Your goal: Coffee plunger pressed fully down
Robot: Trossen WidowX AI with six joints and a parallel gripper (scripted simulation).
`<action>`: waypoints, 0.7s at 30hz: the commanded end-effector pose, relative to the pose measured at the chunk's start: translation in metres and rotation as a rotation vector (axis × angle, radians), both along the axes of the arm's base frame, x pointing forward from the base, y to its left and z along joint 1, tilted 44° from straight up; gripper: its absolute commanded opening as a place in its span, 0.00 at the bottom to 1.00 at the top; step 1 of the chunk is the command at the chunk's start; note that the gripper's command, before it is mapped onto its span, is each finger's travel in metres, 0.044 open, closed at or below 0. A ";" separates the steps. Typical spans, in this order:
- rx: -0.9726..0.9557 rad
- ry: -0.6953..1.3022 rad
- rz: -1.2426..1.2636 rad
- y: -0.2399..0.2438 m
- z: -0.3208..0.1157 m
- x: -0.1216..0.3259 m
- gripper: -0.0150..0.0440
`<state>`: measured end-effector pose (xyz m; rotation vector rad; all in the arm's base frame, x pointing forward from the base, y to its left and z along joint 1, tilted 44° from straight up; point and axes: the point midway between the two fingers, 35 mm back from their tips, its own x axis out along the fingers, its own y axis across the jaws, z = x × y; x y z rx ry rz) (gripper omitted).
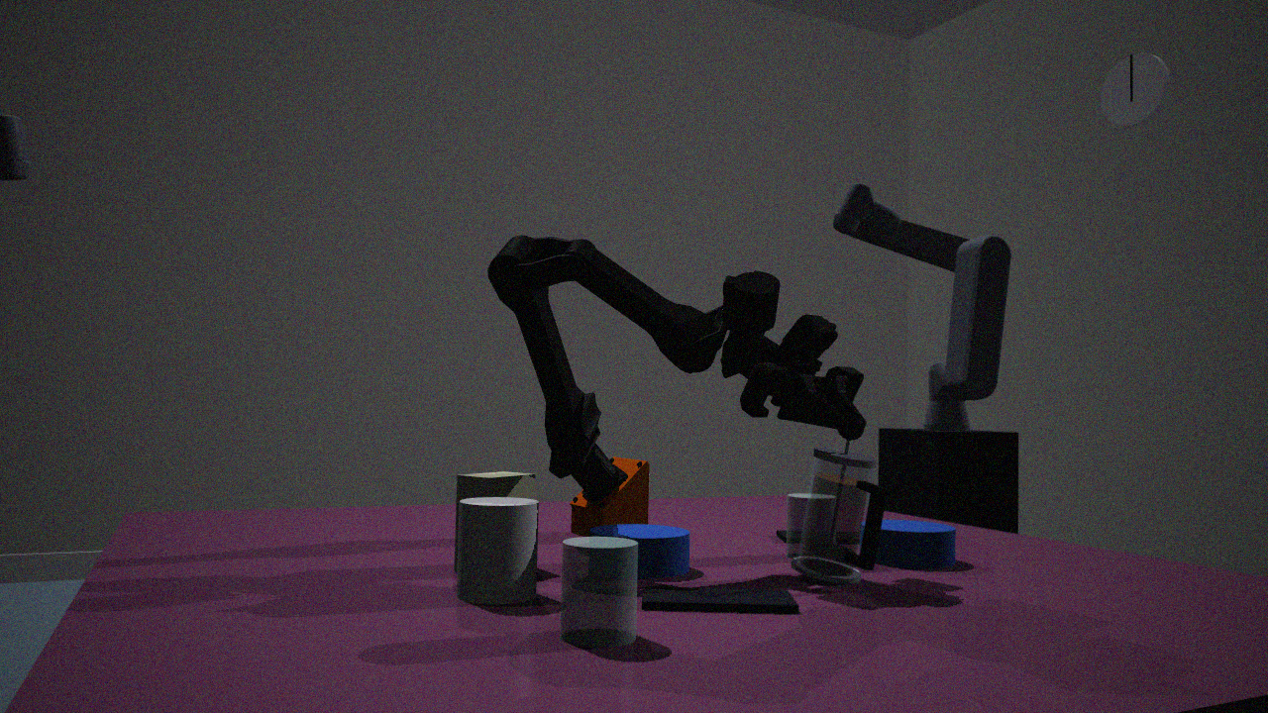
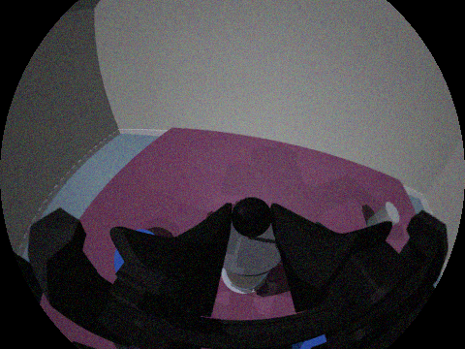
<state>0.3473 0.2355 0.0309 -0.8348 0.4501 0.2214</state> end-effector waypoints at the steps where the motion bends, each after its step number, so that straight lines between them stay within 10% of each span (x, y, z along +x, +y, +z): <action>1: -0.014 0.008 -0.011 -0.003 -0.004 0.001 0.46; 21: -0.002 0.001 -0.001 0.000 -0.001 0.000 0.46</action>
